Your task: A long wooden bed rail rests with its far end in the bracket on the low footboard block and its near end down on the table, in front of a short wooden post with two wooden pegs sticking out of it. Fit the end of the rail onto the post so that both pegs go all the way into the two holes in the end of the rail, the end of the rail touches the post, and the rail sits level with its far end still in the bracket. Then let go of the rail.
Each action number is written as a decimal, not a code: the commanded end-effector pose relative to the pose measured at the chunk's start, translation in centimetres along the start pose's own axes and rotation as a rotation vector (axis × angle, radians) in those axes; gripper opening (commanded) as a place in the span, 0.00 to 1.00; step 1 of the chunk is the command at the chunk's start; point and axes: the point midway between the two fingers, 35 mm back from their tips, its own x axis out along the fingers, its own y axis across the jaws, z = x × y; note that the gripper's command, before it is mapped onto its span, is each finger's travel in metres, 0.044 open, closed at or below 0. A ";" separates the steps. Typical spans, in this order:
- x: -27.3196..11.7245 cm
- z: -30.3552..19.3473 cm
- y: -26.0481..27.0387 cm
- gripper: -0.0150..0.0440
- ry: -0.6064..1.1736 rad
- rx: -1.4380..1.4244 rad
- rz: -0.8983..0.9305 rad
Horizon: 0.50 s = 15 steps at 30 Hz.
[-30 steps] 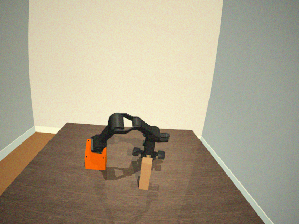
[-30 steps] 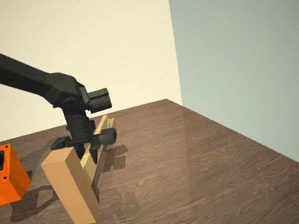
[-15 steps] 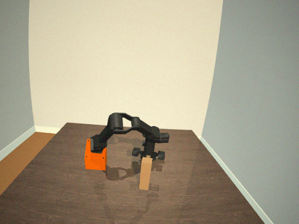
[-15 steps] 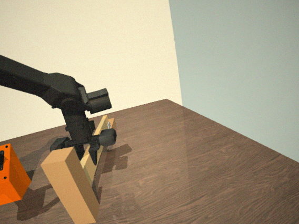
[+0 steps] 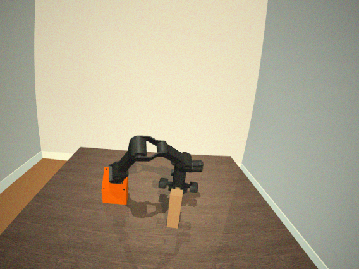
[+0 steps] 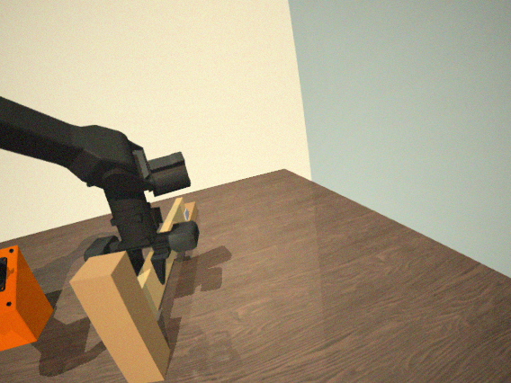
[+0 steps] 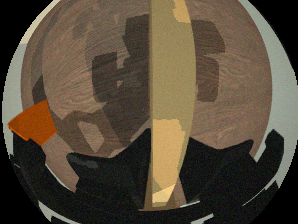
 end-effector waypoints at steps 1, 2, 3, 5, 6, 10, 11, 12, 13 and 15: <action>-0.1 -0.2 -0.1 0.25 -0.001 -0.001 -0.004; -0.1 -0.2 -0.1 0.25 -0.001 -0.001 -0.004; -0.1 -0.2 -0.1 0.25 -0.001 -0.001 -0.004; -0.1 -0.3 -0.1 0.25 -0.001 -0.001 -0.004; -0.1 -0.3 -0.1 0.25 -0.001 -0.001 -0.004; -0.1 -0.5 -0.1 0.25 -0.001 -0.001 -0.004; -0.1 -0.5 -0.1 0.25 -0.001 -0.001 -0.004; -0.1 -0.5 -0.1 0.25 -0.001 -0.001 -0.004; 0.0 -0.4 0.0 0.30 0.000 0.000 -0.001; 0.0 -0.4 0.0 0.39 0.000 0.000 -0.001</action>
